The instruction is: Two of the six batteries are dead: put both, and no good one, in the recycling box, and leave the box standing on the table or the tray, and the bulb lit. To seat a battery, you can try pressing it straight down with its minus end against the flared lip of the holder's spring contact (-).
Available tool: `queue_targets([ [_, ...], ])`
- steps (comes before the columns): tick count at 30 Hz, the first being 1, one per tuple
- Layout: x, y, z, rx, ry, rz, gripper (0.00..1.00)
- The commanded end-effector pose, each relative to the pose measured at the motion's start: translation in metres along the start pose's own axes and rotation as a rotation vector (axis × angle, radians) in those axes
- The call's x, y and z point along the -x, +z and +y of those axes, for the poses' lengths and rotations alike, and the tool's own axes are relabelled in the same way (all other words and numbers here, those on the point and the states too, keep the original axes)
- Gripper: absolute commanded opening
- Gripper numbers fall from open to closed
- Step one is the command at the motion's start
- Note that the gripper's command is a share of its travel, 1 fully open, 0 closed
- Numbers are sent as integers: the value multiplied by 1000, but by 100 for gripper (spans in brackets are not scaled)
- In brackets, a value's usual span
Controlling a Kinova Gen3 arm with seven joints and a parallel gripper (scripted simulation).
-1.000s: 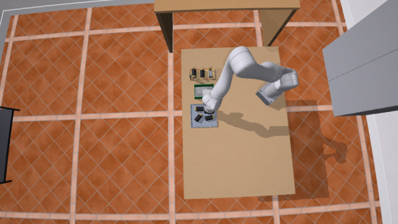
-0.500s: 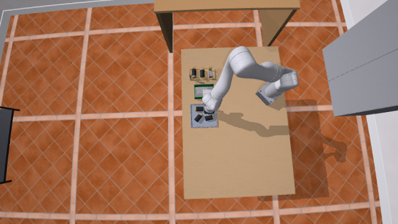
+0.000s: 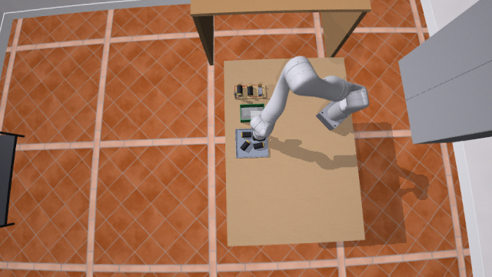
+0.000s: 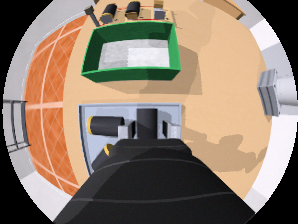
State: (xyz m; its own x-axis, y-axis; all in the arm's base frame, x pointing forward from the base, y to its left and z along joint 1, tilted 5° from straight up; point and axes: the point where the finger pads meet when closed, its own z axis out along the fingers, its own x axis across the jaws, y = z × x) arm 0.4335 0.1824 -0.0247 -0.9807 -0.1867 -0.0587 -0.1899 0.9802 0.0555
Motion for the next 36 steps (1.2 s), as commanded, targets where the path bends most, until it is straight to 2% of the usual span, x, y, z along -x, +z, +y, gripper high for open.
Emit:
queue_targets([
  [1,4,-12,-1,1,2,-10,90],
  [5,4,-31,-1,1,2,-10,90],
  [7,4,-31,-1,1,2,-10,90],
  [14,3,-56,-1,1,2,-10,90],
  [27,3,-63,-1,1,2,-10,90],
  [30,3,-76,-1,1,2,-10,90],
  [36,3,-116,-1,1,2,-10,90],
])
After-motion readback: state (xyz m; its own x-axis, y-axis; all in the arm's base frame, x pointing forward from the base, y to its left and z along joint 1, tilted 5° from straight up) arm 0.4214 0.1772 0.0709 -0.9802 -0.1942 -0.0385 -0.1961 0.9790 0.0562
